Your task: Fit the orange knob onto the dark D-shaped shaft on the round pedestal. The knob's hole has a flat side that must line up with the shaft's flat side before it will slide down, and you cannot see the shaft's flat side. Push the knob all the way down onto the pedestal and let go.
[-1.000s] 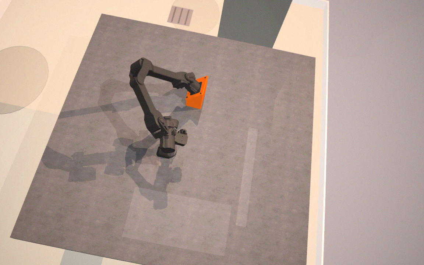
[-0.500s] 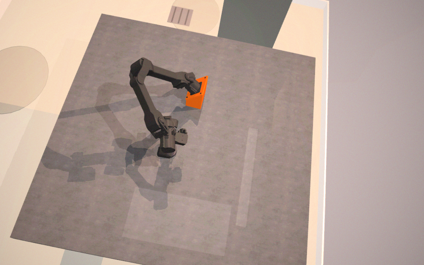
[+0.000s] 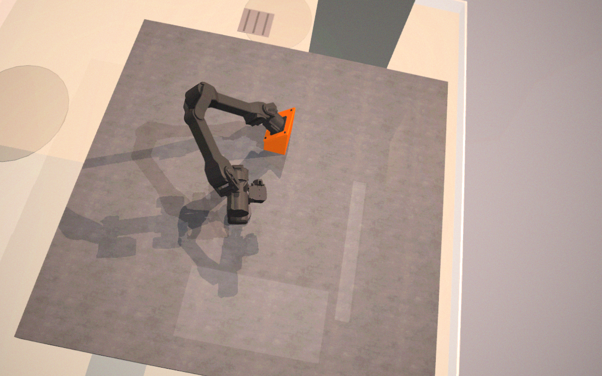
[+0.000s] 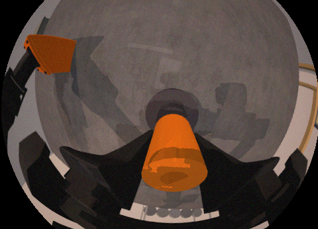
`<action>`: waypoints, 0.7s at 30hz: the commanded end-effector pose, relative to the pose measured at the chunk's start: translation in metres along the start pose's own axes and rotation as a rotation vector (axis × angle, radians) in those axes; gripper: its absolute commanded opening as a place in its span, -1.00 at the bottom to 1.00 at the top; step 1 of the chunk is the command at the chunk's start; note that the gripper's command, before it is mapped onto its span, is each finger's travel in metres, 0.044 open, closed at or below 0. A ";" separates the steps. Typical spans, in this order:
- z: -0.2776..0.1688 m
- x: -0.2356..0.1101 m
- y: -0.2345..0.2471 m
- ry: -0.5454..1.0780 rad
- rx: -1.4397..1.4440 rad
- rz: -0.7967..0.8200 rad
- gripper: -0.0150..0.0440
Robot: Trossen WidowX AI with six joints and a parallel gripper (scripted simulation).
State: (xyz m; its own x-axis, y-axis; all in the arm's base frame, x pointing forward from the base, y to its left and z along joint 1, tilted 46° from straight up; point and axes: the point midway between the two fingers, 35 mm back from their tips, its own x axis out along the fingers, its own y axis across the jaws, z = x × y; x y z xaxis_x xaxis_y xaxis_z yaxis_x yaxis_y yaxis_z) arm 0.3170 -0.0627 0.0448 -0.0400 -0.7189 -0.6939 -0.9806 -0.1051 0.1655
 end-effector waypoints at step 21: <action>-0.001 -0.001 0.000 0.001 -0.219 -0.001 -0.49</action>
State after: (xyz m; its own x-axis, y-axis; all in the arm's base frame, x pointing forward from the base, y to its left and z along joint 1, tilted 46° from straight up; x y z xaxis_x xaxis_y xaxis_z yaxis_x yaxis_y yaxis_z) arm 0.3176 -0.0614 0.0465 -0.0399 -0.7195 -0.6934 -0.9410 -0.2063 0.2682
